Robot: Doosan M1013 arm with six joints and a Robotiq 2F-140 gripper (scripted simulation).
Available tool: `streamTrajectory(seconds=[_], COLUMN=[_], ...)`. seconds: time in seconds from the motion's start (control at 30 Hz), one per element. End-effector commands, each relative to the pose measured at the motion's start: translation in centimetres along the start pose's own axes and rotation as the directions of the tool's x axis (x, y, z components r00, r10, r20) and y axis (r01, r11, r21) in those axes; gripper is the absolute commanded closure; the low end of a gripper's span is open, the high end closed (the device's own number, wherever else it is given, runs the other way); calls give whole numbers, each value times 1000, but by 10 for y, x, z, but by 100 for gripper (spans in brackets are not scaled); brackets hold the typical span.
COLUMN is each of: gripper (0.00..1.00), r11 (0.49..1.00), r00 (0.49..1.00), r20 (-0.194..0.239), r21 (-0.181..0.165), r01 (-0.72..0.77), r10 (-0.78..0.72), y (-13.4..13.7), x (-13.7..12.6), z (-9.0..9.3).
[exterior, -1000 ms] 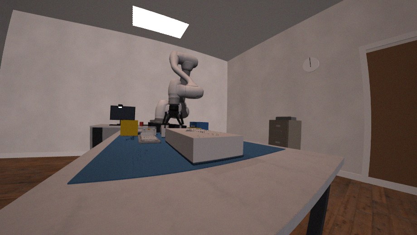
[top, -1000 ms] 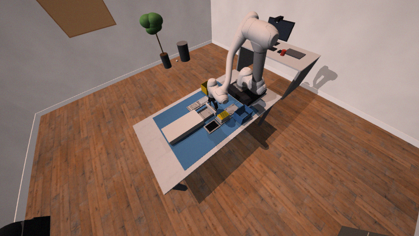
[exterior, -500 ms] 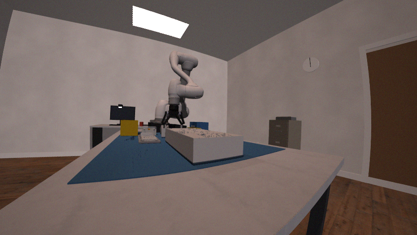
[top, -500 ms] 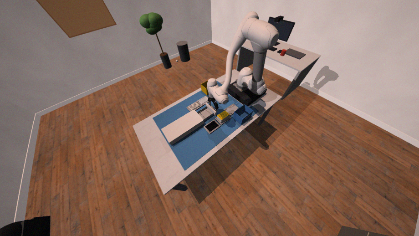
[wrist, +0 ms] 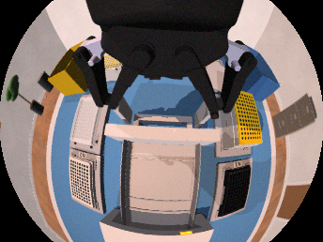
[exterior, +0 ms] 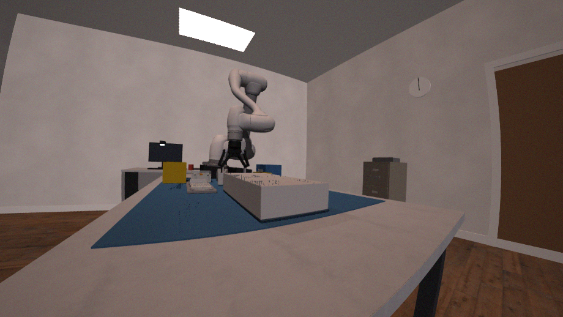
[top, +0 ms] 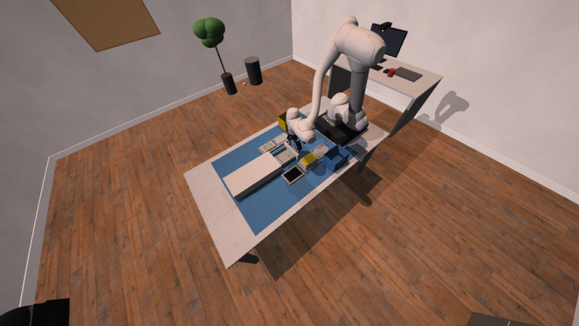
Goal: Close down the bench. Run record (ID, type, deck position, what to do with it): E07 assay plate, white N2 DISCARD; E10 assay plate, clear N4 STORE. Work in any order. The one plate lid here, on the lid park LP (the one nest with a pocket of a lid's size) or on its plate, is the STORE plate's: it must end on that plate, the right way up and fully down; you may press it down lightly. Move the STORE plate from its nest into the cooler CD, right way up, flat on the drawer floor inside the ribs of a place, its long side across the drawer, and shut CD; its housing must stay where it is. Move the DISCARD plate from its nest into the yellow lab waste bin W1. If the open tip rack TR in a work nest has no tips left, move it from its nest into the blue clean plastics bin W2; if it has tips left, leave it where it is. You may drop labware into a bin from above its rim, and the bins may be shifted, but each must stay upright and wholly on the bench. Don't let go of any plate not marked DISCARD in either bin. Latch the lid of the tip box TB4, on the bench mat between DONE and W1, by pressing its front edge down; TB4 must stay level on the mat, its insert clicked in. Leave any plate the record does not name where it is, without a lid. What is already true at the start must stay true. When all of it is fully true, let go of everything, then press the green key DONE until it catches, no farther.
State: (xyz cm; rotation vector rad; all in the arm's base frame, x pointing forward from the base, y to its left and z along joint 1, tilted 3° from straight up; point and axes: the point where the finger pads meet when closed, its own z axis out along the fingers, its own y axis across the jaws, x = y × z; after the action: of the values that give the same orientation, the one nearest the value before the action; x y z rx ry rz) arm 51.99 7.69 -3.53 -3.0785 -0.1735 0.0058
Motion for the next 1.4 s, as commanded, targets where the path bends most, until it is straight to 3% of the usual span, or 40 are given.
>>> streamTrajectory(seconds=[0.0, 1.37], gripper=[13, 13], r11=[1000, 1000], r00=[1000, 1000], r20=[0, 0], r21=[0, 0], r01=[0, 0], r10=[0, 0], y=[0, 0], x=[0, 0], z=[-5, -52])
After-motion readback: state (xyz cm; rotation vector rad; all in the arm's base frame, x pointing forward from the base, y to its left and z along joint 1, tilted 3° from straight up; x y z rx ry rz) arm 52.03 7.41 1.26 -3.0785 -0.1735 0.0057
